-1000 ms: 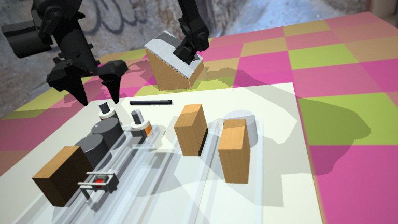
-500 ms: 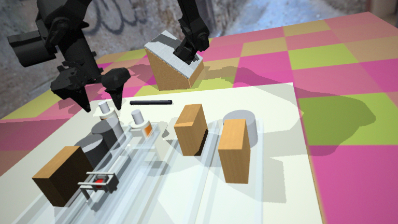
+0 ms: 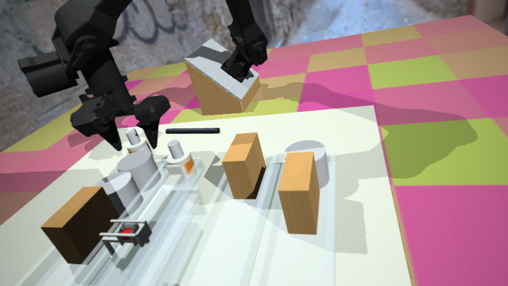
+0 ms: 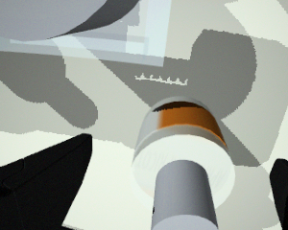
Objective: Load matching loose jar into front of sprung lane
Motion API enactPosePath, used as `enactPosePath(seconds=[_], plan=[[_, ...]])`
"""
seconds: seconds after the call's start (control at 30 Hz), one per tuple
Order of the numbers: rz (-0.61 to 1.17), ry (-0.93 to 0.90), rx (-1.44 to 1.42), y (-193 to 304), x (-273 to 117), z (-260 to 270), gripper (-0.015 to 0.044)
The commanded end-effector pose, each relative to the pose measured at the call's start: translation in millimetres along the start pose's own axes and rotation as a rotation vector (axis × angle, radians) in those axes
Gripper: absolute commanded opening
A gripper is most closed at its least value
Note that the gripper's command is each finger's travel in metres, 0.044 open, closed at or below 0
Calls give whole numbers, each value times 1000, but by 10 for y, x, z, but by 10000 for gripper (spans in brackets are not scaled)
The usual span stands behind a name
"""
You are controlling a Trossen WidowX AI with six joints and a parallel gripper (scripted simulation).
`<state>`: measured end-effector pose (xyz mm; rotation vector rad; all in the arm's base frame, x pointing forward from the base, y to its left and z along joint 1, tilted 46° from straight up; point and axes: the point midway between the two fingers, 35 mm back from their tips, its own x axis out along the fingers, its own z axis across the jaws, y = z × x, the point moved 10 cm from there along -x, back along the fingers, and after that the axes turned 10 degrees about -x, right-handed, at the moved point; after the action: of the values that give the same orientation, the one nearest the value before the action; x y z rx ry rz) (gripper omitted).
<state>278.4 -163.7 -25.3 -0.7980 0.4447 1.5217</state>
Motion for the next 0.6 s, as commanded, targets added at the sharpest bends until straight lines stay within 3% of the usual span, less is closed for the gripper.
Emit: enactPosePath(seconds=[0.0, 0.17, 0.4, 0.57], plan=[[2, -9, 9, 21, 37, 3, 309], [2, -9, 9, 21, 37, 3, 178], [2, -9, 9, 21, 37, 3, 131], [3, -7, 9, 7, -110, -17, 0]])
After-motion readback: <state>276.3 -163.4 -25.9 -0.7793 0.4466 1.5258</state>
